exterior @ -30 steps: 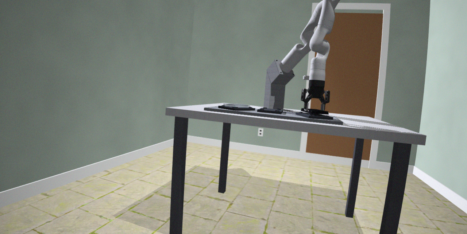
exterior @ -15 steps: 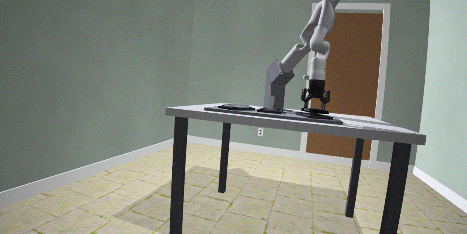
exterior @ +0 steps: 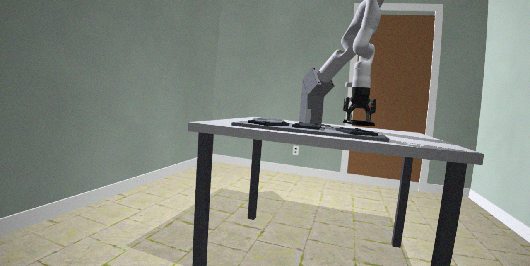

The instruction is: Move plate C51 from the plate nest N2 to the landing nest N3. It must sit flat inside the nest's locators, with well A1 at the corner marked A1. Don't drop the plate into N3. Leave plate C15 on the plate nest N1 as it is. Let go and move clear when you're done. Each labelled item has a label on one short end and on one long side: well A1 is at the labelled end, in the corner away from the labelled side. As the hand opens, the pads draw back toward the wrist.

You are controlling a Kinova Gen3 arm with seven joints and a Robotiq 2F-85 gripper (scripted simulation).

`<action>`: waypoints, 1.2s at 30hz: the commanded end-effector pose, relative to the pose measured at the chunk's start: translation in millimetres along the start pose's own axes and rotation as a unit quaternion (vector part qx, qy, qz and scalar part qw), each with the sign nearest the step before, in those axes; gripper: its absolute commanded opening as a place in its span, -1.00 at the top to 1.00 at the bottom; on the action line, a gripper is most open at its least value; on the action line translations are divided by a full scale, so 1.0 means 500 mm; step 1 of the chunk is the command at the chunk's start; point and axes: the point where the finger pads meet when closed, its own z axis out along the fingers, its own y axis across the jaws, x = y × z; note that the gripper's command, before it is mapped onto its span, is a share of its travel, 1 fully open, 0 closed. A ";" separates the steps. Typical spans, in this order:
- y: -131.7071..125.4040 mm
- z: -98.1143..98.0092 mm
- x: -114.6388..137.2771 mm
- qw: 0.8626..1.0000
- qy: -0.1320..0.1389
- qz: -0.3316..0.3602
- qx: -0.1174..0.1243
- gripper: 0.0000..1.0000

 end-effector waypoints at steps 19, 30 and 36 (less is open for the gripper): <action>-0.017 -0.034 -0.003 1.000 -0.002 0.004 0.007 1.00; -0.017 -0.034 -0.003 1.000 -0.002 0.004 0.007 1.00; -0.041 -0.036 0.012 1.000 -0.002 0.027 0.007 1.00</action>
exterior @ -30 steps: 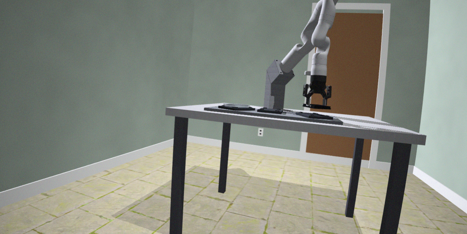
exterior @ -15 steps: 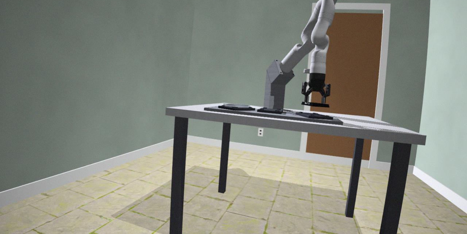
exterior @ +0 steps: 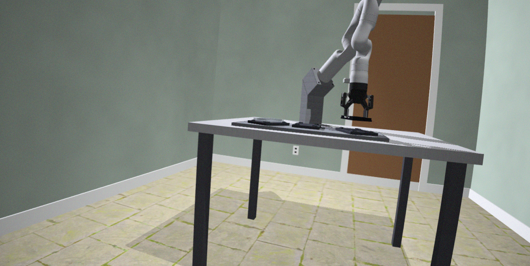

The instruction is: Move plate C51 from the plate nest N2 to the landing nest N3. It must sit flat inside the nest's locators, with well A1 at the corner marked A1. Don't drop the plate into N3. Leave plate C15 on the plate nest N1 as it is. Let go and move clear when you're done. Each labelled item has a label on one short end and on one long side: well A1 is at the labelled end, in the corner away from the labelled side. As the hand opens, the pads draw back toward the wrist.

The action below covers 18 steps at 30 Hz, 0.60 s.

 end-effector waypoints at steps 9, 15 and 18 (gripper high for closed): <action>-0.052 -0.001 0.036 0.999 0.001 0.053 0.001 1.00; -0.084 -0.001 0.060 0.996 0.001 0.087 0.001 1.00; -0.101 -0.001 0.071 0.994 0.001 0.105 0.001 1.00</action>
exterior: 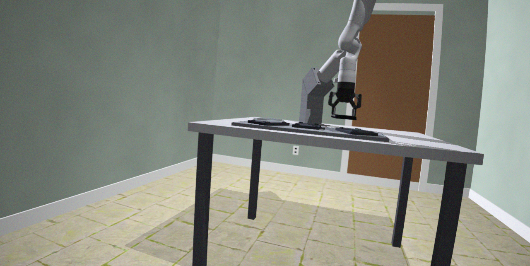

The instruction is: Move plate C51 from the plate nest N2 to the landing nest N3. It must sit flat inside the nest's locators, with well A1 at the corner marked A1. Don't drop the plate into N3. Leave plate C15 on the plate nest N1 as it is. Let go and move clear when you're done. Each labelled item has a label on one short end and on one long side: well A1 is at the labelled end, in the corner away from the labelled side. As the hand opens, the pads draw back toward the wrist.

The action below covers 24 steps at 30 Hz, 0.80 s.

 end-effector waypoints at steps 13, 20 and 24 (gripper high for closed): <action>-0.080 0.002 0.041 0.997 0.002 0.078 -0.002 1.00; -0.122 0.002 0.060 0.997 0.002 0.083 -0.002 1.00; -0.140 0.002 0.069 0.997 0.002 0.083 -0.002 1.00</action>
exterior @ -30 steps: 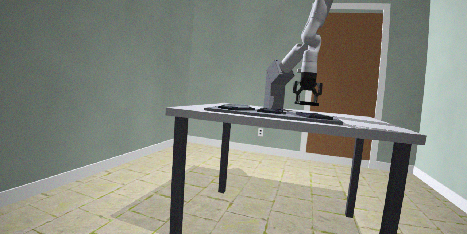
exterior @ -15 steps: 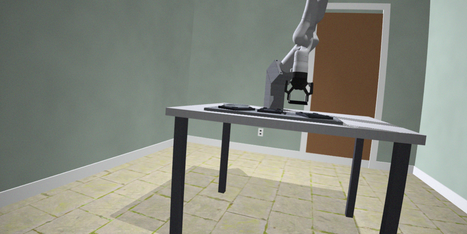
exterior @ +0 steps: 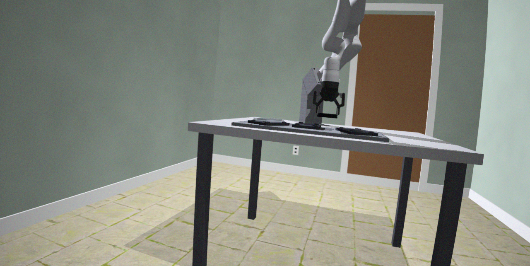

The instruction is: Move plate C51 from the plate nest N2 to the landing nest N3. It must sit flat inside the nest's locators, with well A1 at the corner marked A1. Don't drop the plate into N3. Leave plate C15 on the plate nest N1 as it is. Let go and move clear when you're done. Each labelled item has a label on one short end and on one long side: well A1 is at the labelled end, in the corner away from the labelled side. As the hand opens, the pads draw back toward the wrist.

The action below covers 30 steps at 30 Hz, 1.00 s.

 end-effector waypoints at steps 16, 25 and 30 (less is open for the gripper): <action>-0.106 0.002 0.033 1.000 0.000 0.009 -0.002 1.00; -0.151 0.002 0.046 1.000 0.000 0.009 -0.002 1.00; -0.177 0.002 0.054 1.000 0.000 0.009 -0.002 1.00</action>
